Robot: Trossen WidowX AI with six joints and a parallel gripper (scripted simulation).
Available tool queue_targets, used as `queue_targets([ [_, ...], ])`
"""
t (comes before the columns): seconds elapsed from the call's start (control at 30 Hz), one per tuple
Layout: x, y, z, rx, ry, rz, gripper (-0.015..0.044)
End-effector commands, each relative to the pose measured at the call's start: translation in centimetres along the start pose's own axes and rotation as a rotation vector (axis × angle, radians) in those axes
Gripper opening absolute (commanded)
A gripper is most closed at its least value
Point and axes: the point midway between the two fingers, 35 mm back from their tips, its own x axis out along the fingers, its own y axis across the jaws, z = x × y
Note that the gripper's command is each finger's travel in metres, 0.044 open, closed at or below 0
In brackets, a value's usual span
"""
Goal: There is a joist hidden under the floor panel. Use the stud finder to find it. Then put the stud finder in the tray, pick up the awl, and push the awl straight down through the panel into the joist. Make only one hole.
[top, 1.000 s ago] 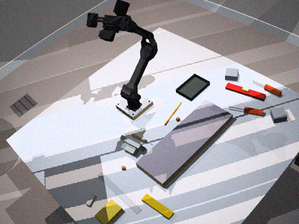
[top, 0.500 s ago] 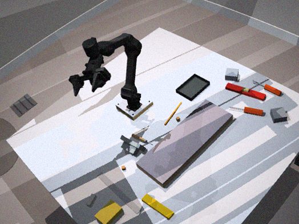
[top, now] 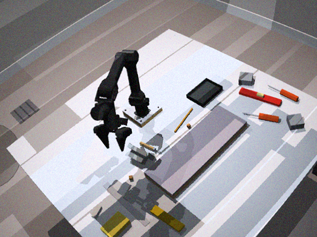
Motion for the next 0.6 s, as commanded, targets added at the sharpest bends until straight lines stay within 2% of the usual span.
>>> queue_targets([
  [0.0,3.8,1.2,4.5,0.018,-0.212,0.113,0.044],
  [0.23,7.3,3.5,12.4,0.01,-0.556,0.335,0.044],
  [0.57,7.5,3.3,12.5,0.01,-0.563,0.341,0.044],
])
